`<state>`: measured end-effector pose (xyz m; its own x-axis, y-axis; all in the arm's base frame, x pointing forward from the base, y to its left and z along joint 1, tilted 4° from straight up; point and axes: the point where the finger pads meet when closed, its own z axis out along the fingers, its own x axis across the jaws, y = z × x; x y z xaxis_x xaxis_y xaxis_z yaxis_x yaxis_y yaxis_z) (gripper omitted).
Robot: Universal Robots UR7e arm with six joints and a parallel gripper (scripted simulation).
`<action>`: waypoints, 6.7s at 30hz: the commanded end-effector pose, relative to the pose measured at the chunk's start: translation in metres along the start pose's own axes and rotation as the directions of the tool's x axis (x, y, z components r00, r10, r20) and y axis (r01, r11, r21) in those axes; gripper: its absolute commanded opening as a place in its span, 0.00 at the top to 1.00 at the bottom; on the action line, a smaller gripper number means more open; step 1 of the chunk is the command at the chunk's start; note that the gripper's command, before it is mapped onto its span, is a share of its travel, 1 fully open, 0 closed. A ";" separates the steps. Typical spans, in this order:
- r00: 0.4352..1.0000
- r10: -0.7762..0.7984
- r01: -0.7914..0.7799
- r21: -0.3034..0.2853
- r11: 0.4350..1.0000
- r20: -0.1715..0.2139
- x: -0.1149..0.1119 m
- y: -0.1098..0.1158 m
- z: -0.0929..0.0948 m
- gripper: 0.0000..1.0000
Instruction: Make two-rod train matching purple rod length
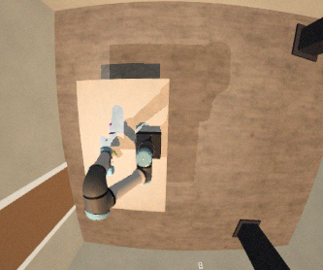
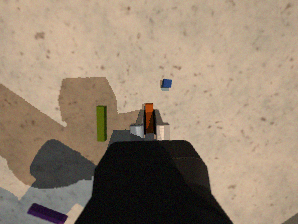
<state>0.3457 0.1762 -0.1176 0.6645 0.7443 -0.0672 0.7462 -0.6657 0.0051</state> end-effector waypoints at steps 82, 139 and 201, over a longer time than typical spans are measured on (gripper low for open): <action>0.872 -0.489 0.489 -0.003 0.872 -0.004 -0.062 0.108 -0.099 0.76; 0.309 -0.951 0.951 -0.002 0.309 0.001 -0.197 0.243 -0.098 0.76; 0.309 -0.951 0.951 -0.002 0.309 0.001 -0.197 0.244 -0.010 0.76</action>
<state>0.3966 -0.1324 -0.0932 -0.5044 0.8631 -0.0251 0.8626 0.5022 -0.0613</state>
